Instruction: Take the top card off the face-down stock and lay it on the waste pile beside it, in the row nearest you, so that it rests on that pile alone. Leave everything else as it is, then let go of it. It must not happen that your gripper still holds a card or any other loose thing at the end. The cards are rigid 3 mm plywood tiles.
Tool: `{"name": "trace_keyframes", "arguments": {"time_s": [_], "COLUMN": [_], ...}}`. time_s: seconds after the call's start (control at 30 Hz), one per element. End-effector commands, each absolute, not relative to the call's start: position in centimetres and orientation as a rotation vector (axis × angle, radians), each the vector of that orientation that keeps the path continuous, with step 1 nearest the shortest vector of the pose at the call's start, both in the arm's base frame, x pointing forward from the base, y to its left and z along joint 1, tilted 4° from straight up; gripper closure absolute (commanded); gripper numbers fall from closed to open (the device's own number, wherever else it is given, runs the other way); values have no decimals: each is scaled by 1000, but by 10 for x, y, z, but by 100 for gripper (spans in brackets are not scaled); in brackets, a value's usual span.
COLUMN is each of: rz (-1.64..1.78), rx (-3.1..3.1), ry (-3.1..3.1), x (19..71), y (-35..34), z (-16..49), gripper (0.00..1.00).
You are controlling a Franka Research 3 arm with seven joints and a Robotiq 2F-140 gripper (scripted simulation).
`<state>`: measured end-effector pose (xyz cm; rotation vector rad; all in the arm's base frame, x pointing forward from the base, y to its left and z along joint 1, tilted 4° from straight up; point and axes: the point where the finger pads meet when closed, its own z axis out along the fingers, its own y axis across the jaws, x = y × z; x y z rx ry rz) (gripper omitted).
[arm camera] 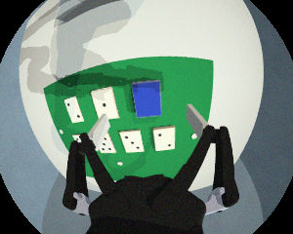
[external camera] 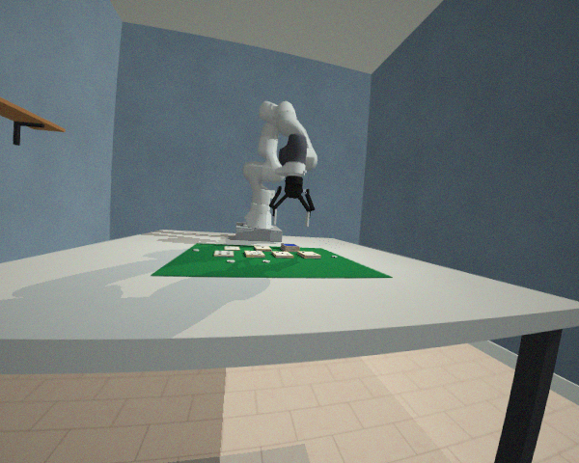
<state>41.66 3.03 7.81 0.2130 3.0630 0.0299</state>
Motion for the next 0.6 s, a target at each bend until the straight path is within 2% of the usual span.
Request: {"name": "trace_keyframes", "arguments": {"time_s": [0.0,0.2,0.57], "rz": [35,32,5], "rx": [237,160,-542], "ry": [3058,3062,3013], "x": [418,418,419], "y": [31,31,31], "z": [78,79,81], "gripper": [0,0,0]}}
